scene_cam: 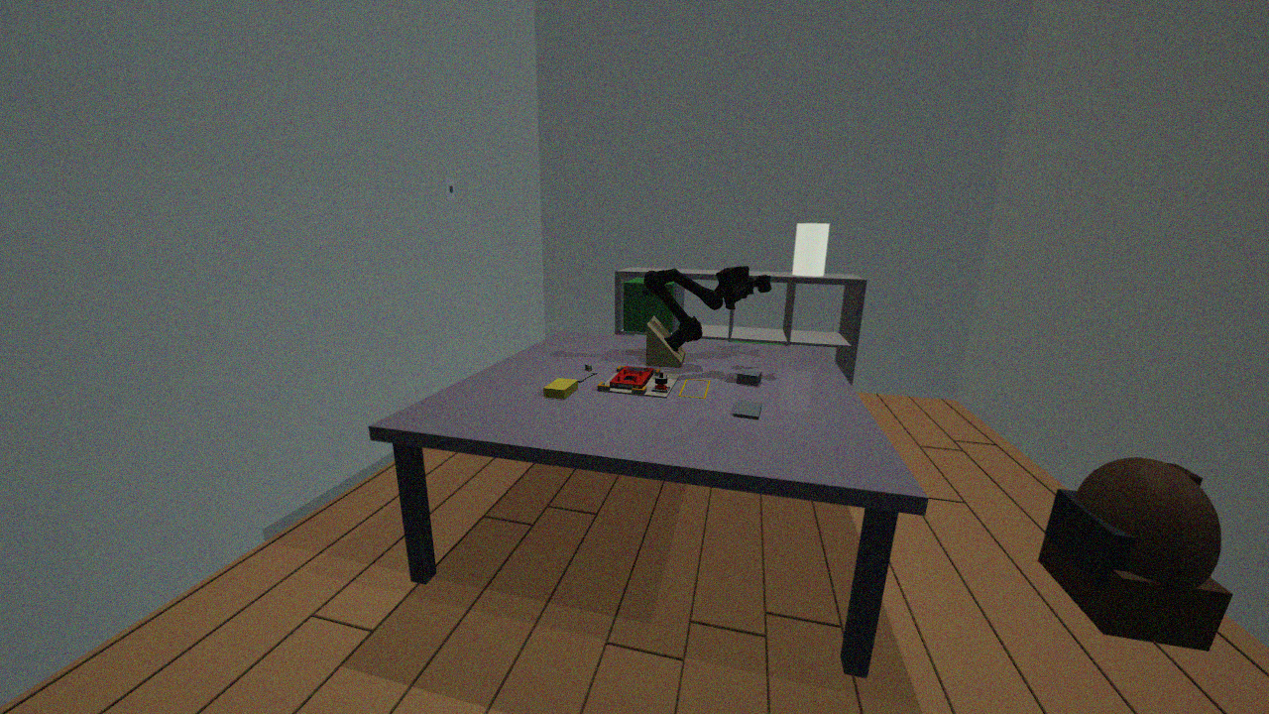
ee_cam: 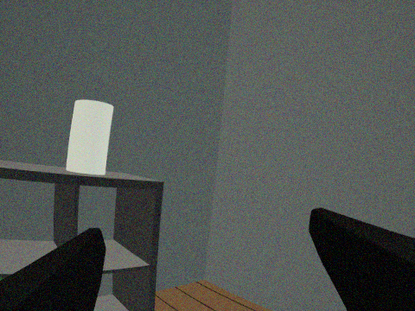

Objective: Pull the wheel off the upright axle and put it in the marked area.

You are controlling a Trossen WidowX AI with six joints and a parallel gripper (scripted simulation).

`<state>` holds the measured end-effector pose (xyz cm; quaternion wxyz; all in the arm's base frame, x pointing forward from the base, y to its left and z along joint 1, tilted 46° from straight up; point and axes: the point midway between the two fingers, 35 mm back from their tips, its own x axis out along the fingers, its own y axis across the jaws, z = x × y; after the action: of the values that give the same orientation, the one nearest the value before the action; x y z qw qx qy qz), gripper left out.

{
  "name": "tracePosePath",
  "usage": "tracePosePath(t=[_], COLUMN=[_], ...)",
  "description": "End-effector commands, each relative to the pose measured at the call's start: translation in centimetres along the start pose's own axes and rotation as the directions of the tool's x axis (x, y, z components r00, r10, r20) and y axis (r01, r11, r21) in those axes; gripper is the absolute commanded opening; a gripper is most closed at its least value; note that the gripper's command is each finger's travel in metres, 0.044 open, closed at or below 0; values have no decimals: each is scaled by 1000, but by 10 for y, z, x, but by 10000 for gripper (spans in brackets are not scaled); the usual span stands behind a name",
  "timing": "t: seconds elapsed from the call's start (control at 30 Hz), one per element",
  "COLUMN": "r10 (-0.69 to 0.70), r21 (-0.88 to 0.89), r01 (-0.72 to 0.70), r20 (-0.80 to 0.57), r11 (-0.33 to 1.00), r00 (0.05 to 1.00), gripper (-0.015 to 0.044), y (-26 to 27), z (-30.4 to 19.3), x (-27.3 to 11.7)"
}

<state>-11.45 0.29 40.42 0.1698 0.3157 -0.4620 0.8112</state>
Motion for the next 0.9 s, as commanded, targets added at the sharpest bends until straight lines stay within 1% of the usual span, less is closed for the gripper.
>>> tracePosePath(t=[0.0,0.1,0.23,0.37,0.5,0.63,0.73,0.87], r10=[-1,-24,-96,-162,-211,-253,-288,-319], r21=[0,3,3,-8,-24,-49,-88,-152], r01=[1,24,100,179,256,344,418,513], r20=[-5,-72,-268,-466,-638,-776,-848,-912], r11=[1000,1000,995,984,966,938,904,845], r00=[1000,997,959,870,740,578,444,256], gripper=[374,300,300,300,300,300,300,300], y=[-1,-9,-35,-66,-98,-130,-154,-183], z=[-1,-16,-60,-107,-149,-186,-207,-225], x=[0,5,11,5,-13,-44,-75,-124])
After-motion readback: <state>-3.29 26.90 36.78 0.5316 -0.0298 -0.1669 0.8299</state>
